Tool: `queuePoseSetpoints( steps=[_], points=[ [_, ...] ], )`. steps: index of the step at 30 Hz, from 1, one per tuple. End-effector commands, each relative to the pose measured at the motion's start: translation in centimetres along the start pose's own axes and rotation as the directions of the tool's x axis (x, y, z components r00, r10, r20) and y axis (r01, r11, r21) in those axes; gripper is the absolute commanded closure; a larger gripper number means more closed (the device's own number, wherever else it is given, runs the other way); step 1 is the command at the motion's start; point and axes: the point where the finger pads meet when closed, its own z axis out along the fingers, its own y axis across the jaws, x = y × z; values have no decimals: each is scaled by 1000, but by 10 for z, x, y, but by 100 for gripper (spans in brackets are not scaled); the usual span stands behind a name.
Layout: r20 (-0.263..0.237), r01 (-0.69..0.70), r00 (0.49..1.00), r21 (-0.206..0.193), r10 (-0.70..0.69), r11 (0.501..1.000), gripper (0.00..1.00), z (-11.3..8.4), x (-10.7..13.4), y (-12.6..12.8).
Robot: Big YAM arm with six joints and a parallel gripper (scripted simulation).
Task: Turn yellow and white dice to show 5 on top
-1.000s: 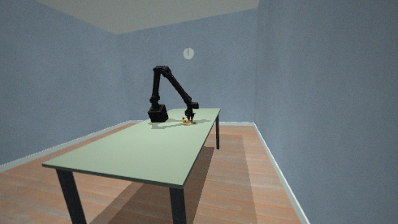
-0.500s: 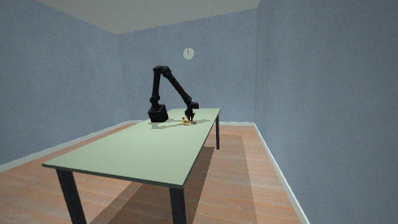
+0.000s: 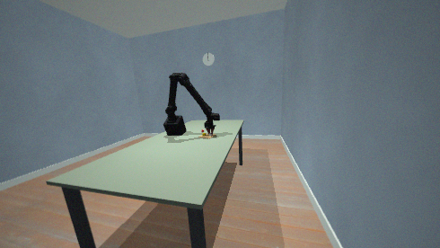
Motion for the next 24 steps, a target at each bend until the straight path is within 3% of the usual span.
queuePoseSetpoints(
  steps=[1,24],
  points=[
    [-1,-10,1000,-46,10,999,81,-9,-4,18],
    [-1,-15,1000,-49,15,999,81,-9,-6,22]
  ],
)
